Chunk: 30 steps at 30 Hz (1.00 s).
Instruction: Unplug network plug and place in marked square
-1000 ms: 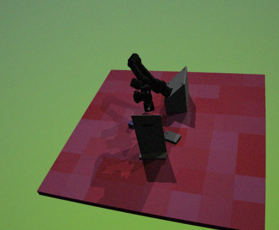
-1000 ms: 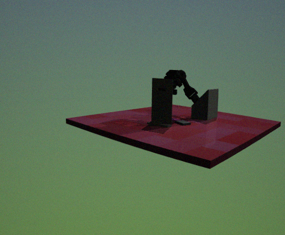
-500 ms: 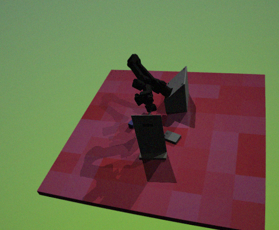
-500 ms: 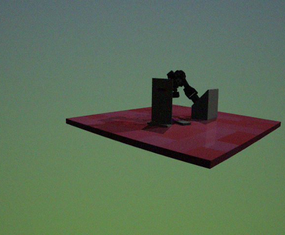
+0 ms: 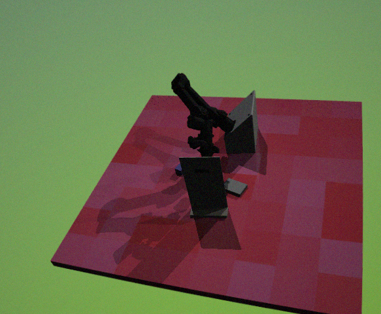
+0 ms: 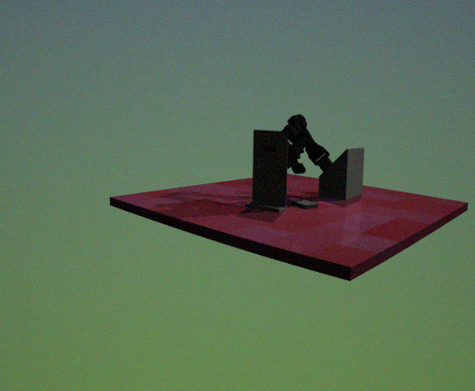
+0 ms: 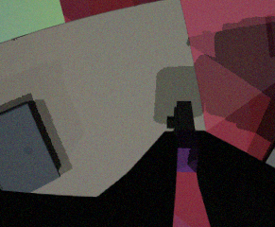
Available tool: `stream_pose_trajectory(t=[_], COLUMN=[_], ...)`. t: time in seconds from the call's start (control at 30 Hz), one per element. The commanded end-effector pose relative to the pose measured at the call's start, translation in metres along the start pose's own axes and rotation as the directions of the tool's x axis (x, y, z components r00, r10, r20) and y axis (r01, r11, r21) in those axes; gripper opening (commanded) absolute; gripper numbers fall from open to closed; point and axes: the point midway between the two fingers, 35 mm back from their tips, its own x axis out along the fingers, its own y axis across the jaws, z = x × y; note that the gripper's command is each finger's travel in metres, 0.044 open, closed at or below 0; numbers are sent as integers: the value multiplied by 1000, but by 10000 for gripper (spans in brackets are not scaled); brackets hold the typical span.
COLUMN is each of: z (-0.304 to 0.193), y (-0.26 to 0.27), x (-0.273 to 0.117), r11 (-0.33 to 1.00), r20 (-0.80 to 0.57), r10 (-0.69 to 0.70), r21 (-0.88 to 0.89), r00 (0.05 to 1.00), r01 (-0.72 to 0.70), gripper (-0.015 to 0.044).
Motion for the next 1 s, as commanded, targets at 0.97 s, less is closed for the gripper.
stream_pose_trajectory(t=[0.97], z=[35], y=[-77], x=[4], r11=[960], r20=[310], r10=[-276], r21=[144], r00=[910], r01=[242], gripper=[0])
